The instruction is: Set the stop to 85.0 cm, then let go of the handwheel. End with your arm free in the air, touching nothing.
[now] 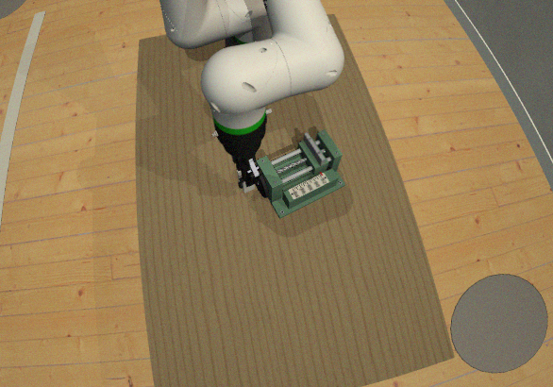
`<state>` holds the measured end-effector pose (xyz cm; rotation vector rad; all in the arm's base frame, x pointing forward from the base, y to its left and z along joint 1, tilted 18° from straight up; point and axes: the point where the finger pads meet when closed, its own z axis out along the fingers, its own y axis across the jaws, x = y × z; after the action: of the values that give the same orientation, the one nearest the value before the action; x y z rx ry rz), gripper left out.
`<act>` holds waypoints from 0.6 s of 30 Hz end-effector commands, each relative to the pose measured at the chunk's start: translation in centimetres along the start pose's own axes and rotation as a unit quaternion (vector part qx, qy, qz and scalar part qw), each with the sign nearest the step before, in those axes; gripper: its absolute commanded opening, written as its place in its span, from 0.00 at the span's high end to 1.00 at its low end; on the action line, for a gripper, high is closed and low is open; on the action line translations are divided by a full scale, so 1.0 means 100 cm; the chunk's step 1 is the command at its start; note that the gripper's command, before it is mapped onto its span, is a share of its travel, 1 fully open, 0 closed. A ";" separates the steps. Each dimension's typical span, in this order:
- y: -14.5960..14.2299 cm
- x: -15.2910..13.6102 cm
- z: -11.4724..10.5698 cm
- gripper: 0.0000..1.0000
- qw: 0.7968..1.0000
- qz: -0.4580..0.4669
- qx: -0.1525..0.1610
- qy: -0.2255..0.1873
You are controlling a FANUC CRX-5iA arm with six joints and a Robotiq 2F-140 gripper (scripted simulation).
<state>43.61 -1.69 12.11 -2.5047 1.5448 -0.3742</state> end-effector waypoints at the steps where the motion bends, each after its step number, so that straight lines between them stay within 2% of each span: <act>1: 0.000 0.000 0.000 0.96 1.000 0.000 0.000 0.000; 10: 0.000 0.000 0.000 0.96 1.000 0.000 0.000 0.000; 11: 0.000 0.000 0.000 0.67 1.000 0.000 0.000 0.000; 18: 0.000 0.000 0.000 0.67 1.000 0.000 0.000 0.000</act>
<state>43.59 -1.70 12.10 -2.5050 1.5451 -0.3738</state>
